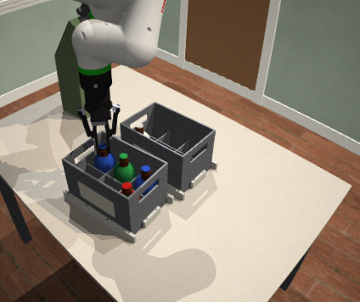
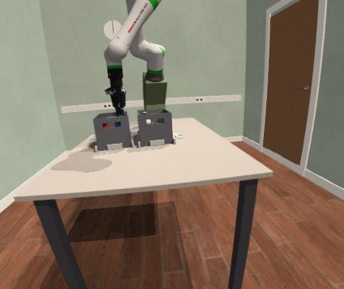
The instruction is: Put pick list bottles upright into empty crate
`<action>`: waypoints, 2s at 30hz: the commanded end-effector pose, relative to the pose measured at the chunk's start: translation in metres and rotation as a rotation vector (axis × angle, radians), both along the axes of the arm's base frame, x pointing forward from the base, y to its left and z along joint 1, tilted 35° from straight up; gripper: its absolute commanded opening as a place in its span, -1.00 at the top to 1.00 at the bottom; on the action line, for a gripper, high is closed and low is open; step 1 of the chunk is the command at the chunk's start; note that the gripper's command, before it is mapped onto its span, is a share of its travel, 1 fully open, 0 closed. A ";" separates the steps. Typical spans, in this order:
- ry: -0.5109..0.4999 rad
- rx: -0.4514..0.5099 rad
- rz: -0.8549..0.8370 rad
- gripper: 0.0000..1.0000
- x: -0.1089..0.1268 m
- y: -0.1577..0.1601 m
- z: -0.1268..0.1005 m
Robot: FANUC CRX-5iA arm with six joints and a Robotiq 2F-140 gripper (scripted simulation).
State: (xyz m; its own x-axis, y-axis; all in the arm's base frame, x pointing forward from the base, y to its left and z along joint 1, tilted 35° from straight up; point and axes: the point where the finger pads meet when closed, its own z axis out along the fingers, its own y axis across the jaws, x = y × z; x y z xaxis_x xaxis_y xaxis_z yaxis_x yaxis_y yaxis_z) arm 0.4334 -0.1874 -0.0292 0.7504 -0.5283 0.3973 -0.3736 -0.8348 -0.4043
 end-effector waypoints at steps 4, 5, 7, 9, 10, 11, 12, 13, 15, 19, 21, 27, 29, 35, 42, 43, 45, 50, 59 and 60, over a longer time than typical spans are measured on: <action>-0.001 -0.001 0.000 0.80 0.000 -0.001 0.000; -0.001 -0.001 0.000 0.80 0.000 -0.001 0.000; -0.001 -0.001 0.000 0.80 0.000 -0.001 0.000; -0.001 -0.001 0.000 0.80 0.000 -0.001 0.000; -0.001 -0.001 0.000 0.80 0.000 -0.001 0.000; -0.001 -0.001 0.000 0.80 0.000 -0.001 0.000; -0.001 -0.001 0.000 0.80 0.000 -0.001 0.000; -0.001 -0.001 0.000 0.80 0.000 -0.001 0.000; -0.001 -0.001 0.000 0.80 0.000 -0.001 0.000; -0.001 -0.001 0.000 0.80 -0.004 -0.002 0.006; -0.001 -0.001 0.000 0.80 -0.005 -0.002 0.009; -0.001 -0.001 0.000 0.80 -0.011 -0.004 0.017; -0.001 -0.001 0.000 0.80 -0.012 -0.004 0.018; -0.001 -0.001 0.000 0.80 -0.016 -0.005 0.025; -0.001 -0.001 0.000 0.80 -0.023 -0.007 0.035; -0.001 -0.001 0.000 0.80 -0.024 -0.007 0.036; -0.001 -0.001 0.000 0.80 -0.025 -0.008 0.039; -0.001 -0.001 0.000 0.80 -0.028 -0.009 0.043; -0.001 -0.001 0.000 0.80 -0.036 -0.011 0.055; -0.001 -0.001 0.000 0.80 -0.037 -0.011 0.057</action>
